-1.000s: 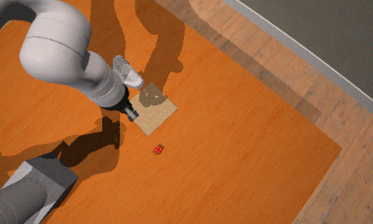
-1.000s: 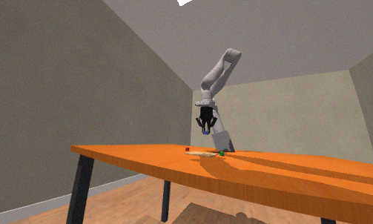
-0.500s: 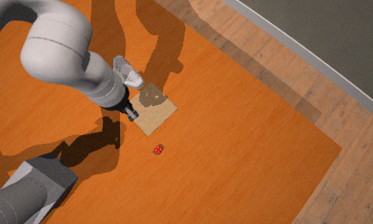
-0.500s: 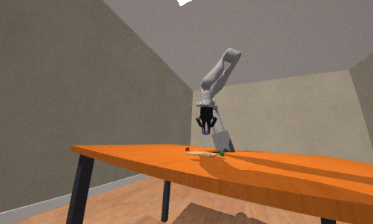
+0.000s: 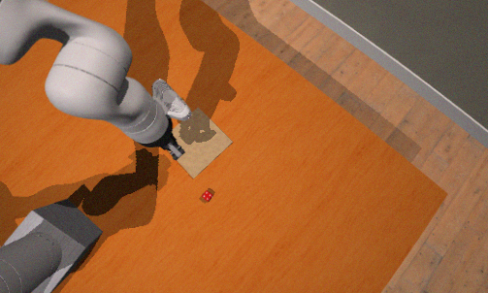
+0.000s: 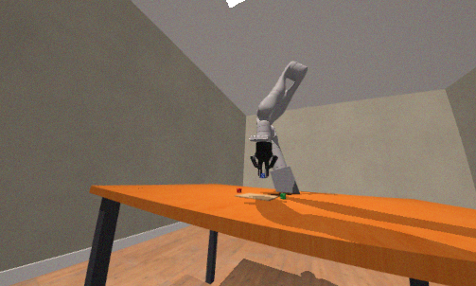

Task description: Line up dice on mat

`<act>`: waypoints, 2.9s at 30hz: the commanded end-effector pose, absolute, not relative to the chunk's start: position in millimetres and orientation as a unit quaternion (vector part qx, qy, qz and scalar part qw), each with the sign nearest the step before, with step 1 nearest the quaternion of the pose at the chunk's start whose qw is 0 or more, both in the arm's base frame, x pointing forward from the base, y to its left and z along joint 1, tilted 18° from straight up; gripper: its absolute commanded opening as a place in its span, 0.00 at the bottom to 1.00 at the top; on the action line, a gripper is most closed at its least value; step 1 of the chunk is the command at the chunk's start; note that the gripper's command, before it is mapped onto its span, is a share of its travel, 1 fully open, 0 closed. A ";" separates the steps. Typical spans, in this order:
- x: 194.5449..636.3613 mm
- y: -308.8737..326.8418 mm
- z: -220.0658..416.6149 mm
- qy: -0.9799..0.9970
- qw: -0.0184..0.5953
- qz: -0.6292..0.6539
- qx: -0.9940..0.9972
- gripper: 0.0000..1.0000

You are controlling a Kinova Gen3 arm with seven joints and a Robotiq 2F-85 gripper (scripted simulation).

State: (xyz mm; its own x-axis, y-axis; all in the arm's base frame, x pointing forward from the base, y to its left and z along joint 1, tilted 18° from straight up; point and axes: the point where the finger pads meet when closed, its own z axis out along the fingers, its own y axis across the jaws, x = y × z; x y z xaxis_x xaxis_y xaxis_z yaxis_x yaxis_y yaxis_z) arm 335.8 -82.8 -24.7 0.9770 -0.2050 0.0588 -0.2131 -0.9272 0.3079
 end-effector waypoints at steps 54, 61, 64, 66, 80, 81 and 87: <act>331.2 -108.9 -88.6 -0.111 0.161 0.008 0.981 0.15; 331.2 -108.9 -88.6 -0.111 0.161 0.008 0.981 0.15; 331.2 -108.9 -88.6 -0.111 0.161 0.008 0.981 0.15; 331.2 -108.9 -88.6 -0.111 0.161 0.008 0.981 0.15; 331.2 -109.6 -90.7 -0.111 0.161 0.008 0.981 0.15; 331.2 -109.6 -90.7 -0.111 0.161 0.008 0.981 0.15; 331.2 -110.0 -91.8 -0.111 0.161 0.008 0.981 0.15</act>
State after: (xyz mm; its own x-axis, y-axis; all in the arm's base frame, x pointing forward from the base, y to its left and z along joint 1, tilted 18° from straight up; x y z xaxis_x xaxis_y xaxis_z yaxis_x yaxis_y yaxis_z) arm 331.2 -109.7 -91.7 0.9753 -0.2145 0.0519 -0.2199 -0.9240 0.3128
